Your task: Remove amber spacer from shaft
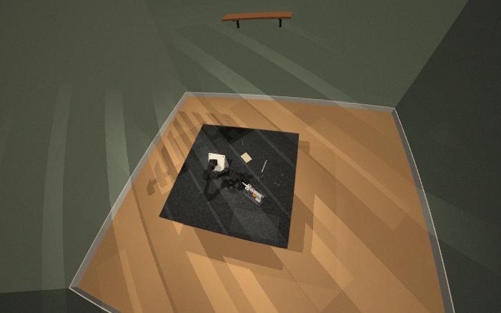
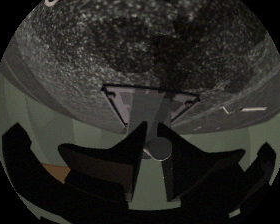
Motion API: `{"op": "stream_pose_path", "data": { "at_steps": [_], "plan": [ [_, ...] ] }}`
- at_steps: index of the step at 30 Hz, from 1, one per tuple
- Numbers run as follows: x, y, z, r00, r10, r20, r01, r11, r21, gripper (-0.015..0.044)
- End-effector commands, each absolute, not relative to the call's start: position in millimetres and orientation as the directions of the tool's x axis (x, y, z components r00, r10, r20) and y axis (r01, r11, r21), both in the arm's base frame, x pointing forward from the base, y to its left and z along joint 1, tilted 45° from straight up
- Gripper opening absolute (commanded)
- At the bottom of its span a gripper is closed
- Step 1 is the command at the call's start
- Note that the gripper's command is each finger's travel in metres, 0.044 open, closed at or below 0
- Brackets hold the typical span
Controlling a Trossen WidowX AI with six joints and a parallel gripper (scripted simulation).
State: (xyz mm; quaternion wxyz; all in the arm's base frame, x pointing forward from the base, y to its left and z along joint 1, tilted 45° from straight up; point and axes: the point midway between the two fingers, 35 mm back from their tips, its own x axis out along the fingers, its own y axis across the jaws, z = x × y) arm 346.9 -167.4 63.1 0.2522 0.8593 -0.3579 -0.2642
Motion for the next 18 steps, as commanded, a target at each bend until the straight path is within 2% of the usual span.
{"op": "stream_pose_path", "data": {
  "at_steps": [1,18],
  "plan": [
    [349.7,-168.4,64.9,0.605,-0.749,-0.269,-0.483,-0.614,0.624,0.0000],
    [354.3,-170.3,66.8,0.605,-0.749,-0.269,-0.483,-0.614,0.624,0.0000]
  ]
}}
